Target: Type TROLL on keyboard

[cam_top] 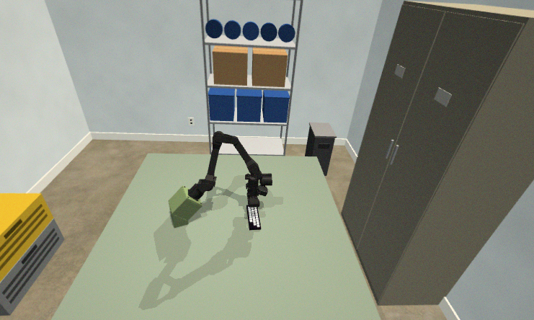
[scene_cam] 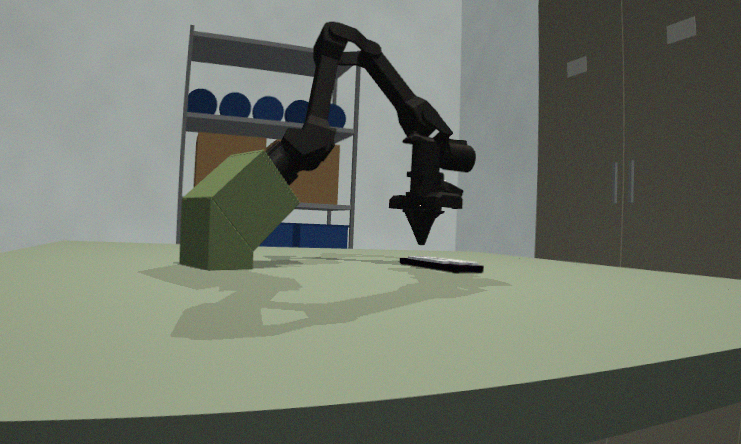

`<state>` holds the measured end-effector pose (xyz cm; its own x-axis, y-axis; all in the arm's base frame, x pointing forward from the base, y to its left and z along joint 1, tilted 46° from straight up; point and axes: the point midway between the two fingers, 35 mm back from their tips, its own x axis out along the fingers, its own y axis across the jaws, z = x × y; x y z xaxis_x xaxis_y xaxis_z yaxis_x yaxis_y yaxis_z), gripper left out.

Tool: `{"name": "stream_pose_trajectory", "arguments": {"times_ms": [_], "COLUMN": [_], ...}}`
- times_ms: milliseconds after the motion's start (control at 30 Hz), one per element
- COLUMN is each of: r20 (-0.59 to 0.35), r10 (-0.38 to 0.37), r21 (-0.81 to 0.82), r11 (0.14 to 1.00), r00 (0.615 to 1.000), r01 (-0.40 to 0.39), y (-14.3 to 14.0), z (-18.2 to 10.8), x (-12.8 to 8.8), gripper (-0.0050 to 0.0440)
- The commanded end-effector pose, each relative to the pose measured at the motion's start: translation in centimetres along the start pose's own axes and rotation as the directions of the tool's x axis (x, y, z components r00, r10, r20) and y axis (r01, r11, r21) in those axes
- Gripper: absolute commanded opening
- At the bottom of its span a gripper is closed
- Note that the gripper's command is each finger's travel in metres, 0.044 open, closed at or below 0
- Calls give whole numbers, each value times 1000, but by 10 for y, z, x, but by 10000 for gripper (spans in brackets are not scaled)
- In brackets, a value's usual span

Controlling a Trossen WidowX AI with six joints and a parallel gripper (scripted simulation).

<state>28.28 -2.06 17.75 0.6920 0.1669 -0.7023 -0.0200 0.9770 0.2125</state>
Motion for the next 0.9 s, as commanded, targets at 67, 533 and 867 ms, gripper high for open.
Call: {"name": "stream_pose_trajectory", "arguments": {"times_ms": [67, 533, 867], "r20": [17, 17, 17], "r10": [3, 3, 3], "r21": [-6, -7, -7], "r11": [1000, 1000, 1000], "r00": [1000, 1000, 1000], "r01": [-3, -3, -3], "y": [1, -8, -8], "z": [4, -14, -14], "x": [-7, -6, 9], "gripper": [0, 0, 0]}}
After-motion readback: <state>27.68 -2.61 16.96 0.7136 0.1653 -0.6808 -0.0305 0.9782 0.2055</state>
